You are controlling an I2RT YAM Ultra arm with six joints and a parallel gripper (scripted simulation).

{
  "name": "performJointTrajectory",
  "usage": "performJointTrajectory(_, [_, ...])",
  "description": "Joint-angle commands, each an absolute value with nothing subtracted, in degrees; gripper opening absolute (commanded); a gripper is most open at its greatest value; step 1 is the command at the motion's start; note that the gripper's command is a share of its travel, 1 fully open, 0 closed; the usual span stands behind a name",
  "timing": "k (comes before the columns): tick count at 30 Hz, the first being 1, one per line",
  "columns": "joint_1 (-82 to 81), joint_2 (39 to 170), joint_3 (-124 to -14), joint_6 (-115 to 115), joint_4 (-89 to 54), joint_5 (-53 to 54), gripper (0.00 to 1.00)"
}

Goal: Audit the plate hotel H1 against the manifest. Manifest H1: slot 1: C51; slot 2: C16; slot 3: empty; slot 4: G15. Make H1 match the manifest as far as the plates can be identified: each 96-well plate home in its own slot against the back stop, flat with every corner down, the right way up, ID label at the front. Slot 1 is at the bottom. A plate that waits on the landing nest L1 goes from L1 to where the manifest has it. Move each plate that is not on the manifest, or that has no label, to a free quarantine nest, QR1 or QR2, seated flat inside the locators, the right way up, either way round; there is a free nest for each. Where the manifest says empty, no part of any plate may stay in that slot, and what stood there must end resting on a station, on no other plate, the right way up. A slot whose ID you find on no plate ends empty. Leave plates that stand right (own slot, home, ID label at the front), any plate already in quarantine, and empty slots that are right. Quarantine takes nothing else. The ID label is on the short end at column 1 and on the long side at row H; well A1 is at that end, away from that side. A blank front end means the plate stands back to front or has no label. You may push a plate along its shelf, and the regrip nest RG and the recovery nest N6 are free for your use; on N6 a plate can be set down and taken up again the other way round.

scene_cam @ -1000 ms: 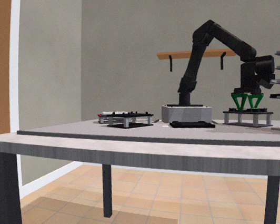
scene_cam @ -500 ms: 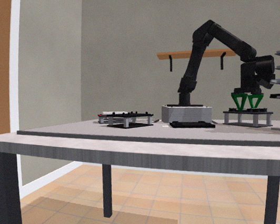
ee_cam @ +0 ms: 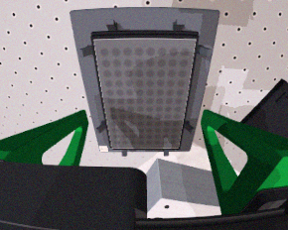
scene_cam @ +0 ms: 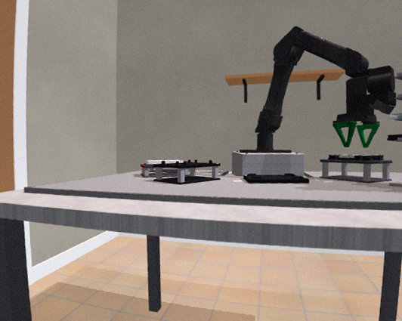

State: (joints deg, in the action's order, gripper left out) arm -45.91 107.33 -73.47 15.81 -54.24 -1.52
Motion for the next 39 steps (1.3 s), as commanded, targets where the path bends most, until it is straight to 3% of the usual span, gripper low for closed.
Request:
performJointTrajectory(1, [-46.1,105.2,-75.5,15.9,-57.7,-1.5,1.0])
performJointTrajectory(39, [-46.5,101.8,-87.7,16.3,-73.3,-1.5,1.0])
